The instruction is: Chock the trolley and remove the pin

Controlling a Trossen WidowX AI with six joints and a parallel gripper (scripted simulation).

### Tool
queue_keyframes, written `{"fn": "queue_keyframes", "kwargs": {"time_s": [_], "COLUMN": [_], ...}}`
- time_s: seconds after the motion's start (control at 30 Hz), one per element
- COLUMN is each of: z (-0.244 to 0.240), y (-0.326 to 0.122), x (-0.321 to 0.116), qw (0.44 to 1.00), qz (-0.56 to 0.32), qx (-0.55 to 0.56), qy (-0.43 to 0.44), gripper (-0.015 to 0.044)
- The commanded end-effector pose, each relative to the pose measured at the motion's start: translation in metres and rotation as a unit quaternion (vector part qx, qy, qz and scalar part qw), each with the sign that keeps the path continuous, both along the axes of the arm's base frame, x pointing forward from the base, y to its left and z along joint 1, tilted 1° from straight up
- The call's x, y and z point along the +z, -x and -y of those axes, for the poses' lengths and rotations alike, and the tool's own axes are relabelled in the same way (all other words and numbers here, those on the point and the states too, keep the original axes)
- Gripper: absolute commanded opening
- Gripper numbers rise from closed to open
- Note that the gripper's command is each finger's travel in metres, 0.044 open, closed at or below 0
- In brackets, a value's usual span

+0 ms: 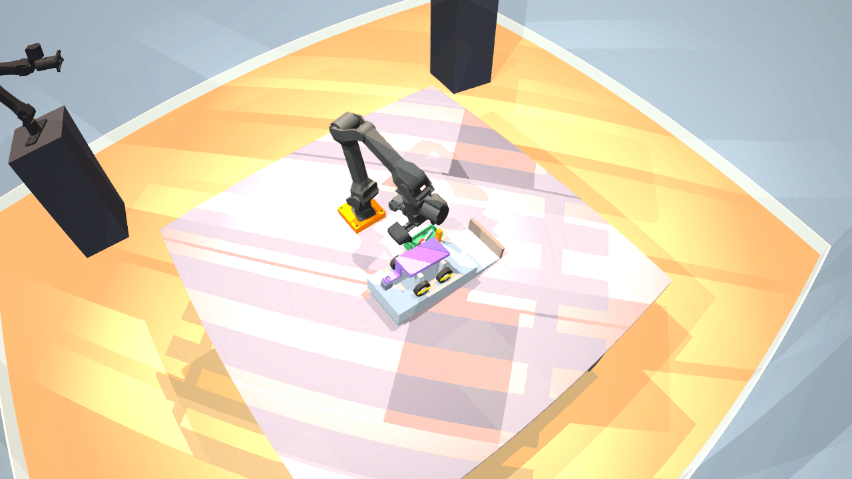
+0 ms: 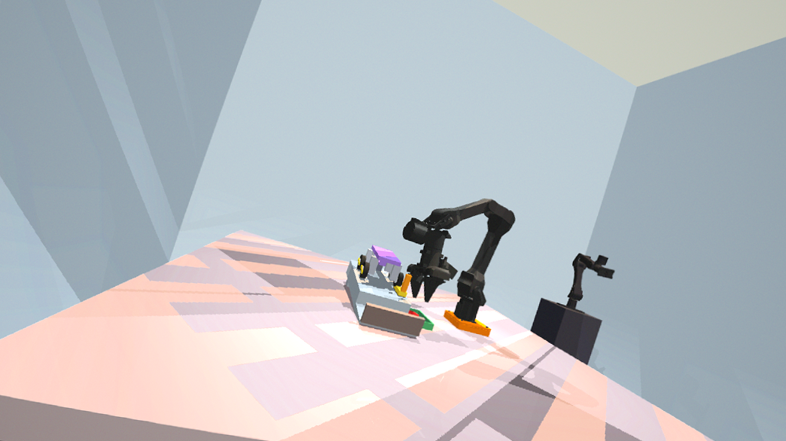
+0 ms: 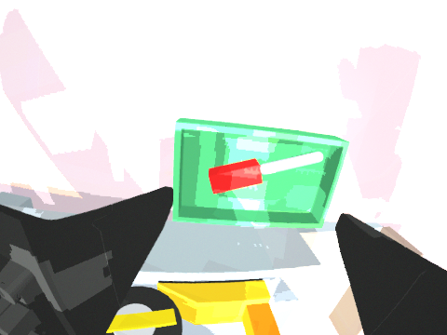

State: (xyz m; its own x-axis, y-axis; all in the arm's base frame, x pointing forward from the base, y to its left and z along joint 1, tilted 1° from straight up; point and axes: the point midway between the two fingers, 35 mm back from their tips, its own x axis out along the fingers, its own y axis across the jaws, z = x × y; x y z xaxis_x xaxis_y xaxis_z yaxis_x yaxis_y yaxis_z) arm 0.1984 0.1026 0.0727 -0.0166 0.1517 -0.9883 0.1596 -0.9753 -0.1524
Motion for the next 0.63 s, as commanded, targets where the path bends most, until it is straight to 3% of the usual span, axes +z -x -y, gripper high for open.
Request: {"fn": "queue_keyframes", "kwargs": {"time_s": [0.0,0.6], "z": [-0.001,-0.001], "y": [-0.001,-0.002], "x": [0.012,0.056], "qw": [1.0,1.0], "qz": [0.005,0.005], "qx": [0.003,0.003], "qy": [-0.004,-0.004], "gripper": [0.044,0.044]}}
